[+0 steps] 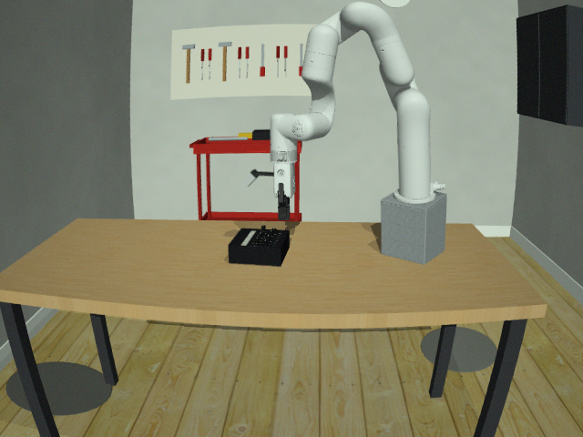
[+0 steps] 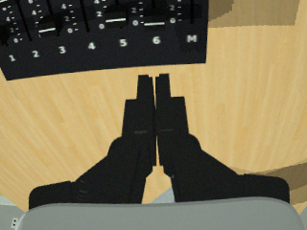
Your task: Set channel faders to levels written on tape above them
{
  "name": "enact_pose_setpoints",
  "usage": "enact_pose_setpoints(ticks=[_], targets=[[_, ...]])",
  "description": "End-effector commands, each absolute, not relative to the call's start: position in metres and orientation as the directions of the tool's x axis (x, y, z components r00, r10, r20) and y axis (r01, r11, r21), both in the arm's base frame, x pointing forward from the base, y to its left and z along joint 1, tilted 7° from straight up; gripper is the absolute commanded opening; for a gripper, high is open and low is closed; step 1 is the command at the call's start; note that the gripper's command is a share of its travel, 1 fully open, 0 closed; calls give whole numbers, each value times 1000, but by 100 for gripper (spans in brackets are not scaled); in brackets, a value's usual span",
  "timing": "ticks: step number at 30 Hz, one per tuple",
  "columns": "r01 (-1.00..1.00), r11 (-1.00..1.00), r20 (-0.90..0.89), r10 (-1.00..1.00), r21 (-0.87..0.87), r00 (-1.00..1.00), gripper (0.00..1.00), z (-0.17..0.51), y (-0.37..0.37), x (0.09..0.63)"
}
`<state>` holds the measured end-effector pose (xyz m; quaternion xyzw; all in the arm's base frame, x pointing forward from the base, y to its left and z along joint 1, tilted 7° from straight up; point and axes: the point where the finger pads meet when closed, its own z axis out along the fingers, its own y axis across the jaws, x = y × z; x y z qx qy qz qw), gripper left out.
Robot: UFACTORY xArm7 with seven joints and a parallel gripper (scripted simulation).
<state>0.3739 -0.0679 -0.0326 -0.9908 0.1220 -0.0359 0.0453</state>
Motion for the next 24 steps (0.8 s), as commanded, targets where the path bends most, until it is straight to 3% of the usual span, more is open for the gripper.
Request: enact_pose_setpoints(ticks=[1,24], targets=[[-239,-966,64,-245,-98,967,0,-32,-68,375],[-238,-966,63,-245,-99,967,0,-37,-68,376]])
